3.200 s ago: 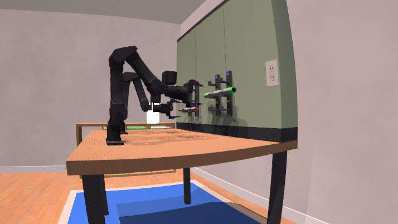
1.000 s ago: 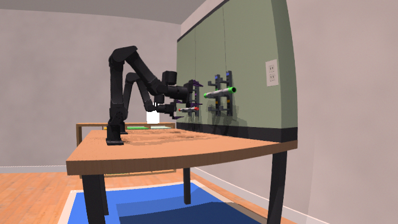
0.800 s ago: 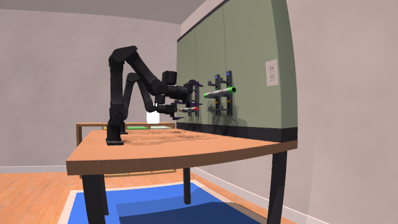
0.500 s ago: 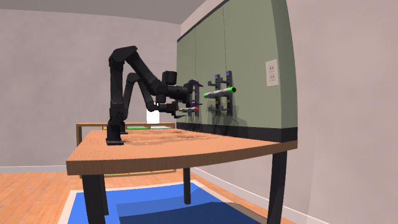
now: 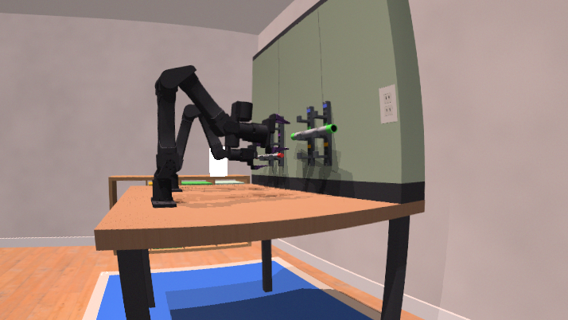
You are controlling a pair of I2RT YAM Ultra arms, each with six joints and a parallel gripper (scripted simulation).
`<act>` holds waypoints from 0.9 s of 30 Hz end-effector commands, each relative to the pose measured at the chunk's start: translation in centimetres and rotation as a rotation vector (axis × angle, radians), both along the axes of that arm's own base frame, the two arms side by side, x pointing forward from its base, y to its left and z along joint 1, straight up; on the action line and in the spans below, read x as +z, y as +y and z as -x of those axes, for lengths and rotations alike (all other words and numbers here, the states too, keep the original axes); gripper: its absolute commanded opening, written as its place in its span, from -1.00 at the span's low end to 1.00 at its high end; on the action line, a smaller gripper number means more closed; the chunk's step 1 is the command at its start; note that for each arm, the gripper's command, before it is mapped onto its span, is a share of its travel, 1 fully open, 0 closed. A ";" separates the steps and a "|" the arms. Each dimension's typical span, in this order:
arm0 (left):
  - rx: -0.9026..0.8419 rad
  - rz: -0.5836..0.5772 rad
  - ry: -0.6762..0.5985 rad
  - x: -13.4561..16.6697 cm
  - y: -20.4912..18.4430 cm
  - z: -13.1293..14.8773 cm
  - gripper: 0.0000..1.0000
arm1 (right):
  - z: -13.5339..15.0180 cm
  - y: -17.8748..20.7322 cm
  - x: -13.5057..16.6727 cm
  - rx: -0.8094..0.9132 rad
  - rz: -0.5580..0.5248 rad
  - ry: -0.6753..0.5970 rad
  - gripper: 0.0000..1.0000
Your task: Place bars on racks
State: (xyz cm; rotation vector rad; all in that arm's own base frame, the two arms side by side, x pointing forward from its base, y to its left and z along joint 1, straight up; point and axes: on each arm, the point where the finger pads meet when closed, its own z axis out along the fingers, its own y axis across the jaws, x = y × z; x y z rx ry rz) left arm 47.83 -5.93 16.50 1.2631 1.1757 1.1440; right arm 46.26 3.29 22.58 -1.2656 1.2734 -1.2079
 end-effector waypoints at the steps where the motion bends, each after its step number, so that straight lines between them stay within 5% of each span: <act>1: 0.006 0.004 -0.028 1.0 0.3 -1.0 1.00 | 0.5 0.1 1.7 -0.002 -0.018 -0.038 1.00; 27: 0.005 0.004 -0.028 1.4 0.2 -1.8 1.00 | 0.5 0.1 1.6 -0.002 -0.017 -0.036 1.00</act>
